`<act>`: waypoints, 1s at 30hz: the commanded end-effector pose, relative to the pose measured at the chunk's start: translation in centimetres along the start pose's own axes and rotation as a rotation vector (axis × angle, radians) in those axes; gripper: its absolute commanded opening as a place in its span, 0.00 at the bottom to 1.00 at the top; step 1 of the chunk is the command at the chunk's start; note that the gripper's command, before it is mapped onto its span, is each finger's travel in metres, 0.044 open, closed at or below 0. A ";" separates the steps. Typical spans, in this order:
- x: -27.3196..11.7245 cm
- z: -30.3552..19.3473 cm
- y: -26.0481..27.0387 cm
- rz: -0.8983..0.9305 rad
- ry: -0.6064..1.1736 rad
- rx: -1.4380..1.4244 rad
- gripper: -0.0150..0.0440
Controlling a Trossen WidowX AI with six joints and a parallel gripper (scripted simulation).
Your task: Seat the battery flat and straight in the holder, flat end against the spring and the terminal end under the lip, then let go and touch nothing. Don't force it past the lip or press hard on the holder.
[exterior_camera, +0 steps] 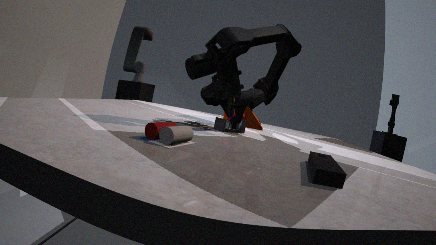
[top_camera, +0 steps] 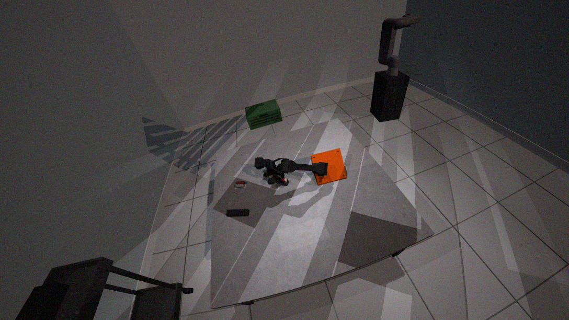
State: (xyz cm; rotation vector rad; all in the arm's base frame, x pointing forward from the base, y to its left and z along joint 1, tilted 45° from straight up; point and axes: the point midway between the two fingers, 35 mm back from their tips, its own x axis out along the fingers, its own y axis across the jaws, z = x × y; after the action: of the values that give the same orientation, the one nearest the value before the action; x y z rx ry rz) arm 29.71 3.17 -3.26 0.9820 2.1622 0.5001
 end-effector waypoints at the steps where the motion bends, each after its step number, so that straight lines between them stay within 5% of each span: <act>1: 0.1 0.3 -0.1 -0.006 0.013 -0.009 0.40; 30: -0.6 2.1 -0.1 -0.011 -0.026 -0.010 0.40</act>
State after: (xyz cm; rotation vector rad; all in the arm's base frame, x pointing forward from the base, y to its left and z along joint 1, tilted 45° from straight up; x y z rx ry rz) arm 31.12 2.93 -4.24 0.9683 2.1517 0.5009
